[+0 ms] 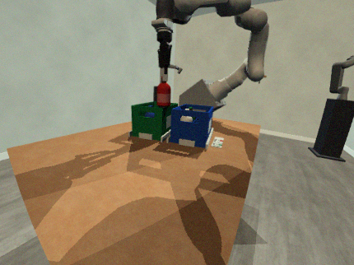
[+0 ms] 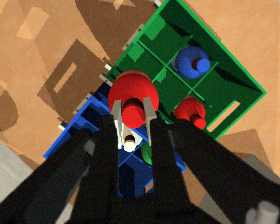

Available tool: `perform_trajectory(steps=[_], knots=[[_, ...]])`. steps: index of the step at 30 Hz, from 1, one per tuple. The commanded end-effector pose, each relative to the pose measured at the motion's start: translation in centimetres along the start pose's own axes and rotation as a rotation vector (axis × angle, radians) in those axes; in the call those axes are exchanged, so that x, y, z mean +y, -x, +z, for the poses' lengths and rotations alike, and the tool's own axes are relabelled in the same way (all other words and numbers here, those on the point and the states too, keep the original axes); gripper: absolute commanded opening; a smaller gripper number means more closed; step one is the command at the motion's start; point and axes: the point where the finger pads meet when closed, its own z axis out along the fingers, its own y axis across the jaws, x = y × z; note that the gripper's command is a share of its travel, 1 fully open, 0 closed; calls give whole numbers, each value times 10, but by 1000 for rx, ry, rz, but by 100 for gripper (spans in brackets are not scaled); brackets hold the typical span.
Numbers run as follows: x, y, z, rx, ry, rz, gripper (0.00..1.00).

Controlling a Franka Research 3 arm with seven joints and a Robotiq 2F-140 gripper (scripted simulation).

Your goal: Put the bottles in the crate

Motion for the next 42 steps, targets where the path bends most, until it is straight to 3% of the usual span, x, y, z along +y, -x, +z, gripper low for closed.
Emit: perform_trajectory(steps=[1,42], knots=[[-5,0,-8,23,2,1,0],[-54,49,-7,23,2,1,0]])
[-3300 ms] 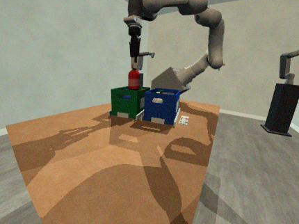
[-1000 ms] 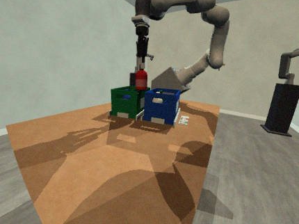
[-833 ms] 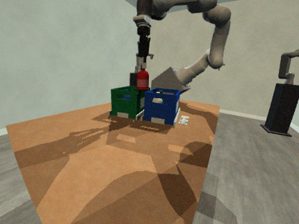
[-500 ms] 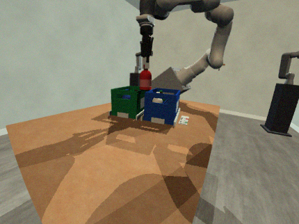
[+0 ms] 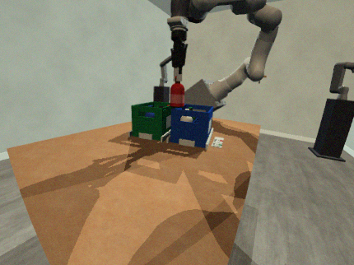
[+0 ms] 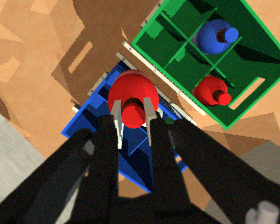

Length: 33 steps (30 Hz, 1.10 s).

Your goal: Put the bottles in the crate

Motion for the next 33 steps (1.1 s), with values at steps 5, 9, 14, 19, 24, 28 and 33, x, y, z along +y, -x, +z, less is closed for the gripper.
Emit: perform_trajectory(steps=[5,9,14,19,24,28,33], knots=[[-7,4,-7,20,0,3,0],[-13,10,-7,20,0,3,0],[-20,17,-7,20,0,3,0],[-26,22,-7,20,0,3,0],[-32,26,-6,20,0,3,0],[-32,25,-6,20,0,3,0],[-31,25,-6,20,0,3,0]])
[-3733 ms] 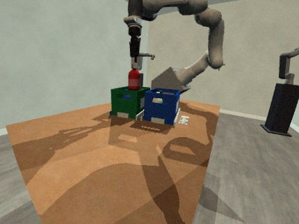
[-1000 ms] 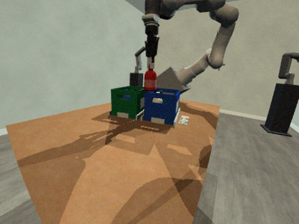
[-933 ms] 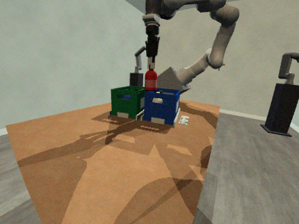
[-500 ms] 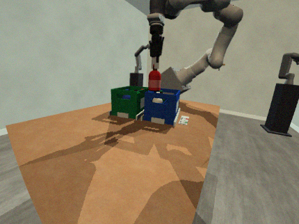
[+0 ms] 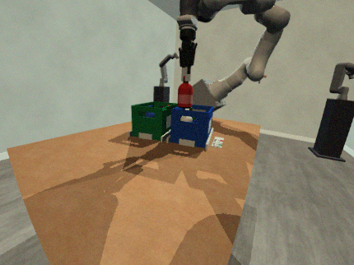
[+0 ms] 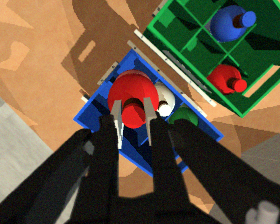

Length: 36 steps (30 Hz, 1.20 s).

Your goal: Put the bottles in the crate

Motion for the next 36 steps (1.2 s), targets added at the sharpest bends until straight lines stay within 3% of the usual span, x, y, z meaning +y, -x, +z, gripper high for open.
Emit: perform_trajectory(steps=[1,36], knots=[[1,-4,-5,13,-1,7,0],[4,-7,-5,13,-1,7,0]])
